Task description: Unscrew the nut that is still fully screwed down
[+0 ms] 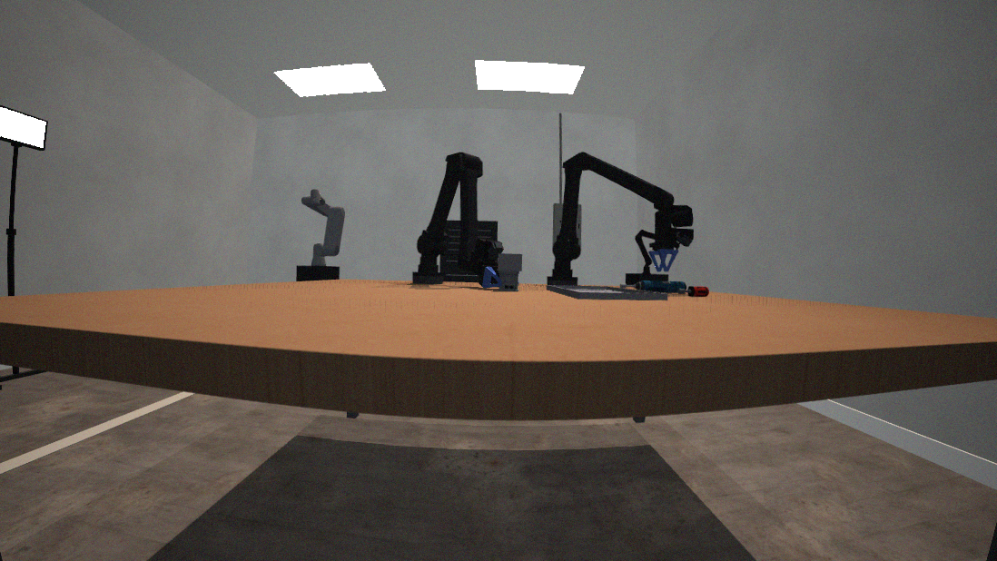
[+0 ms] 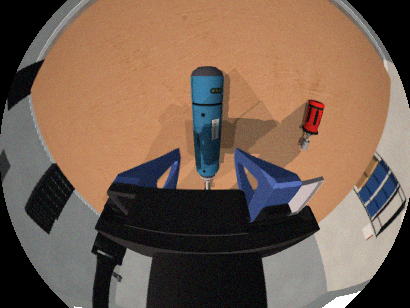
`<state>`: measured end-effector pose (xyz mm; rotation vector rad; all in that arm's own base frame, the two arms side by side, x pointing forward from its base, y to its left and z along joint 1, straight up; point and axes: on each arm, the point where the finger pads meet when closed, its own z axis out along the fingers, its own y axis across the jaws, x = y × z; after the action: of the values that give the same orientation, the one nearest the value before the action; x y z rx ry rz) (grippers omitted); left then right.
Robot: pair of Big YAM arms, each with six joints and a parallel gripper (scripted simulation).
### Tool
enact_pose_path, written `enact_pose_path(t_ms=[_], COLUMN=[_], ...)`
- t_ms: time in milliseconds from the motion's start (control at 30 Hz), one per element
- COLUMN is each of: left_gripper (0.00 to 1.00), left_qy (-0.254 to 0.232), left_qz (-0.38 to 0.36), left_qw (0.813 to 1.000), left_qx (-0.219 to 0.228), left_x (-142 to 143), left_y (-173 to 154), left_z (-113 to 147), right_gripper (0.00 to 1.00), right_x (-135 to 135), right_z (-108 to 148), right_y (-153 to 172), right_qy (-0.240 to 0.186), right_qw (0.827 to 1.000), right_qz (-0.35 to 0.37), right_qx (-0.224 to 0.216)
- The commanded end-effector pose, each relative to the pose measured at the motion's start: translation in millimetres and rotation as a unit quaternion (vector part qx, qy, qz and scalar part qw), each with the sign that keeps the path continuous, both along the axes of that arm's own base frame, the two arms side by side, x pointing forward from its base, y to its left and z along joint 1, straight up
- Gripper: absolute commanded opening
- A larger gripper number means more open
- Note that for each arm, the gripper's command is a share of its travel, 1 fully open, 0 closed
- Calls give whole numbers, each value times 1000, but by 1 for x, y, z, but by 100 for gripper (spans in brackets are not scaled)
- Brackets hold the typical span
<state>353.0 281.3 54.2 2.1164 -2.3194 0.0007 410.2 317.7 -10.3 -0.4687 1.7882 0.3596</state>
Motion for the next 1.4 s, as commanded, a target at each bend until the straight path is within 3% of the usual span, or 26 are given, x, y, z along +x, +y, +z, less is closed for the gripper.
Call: enact_pose_path(t_ms=[0, 1367], left_gripper=[65, 65], left_qy=[-20, -20], left_qz=[1, 1], left_qw=[1000, 1000], left_qx=[17, 17], left_x=[17, 17], left_y=[23, 23], left_z=[12, 12], right_gripper=[61, 59], right_x=[-3, -3], right_z=[-16, -16], right_y=[-3, -3], right_qy=[12, 13], right_qw=[1000, 1000], right_qz=[1, 1], right_qx=[-20, -17])
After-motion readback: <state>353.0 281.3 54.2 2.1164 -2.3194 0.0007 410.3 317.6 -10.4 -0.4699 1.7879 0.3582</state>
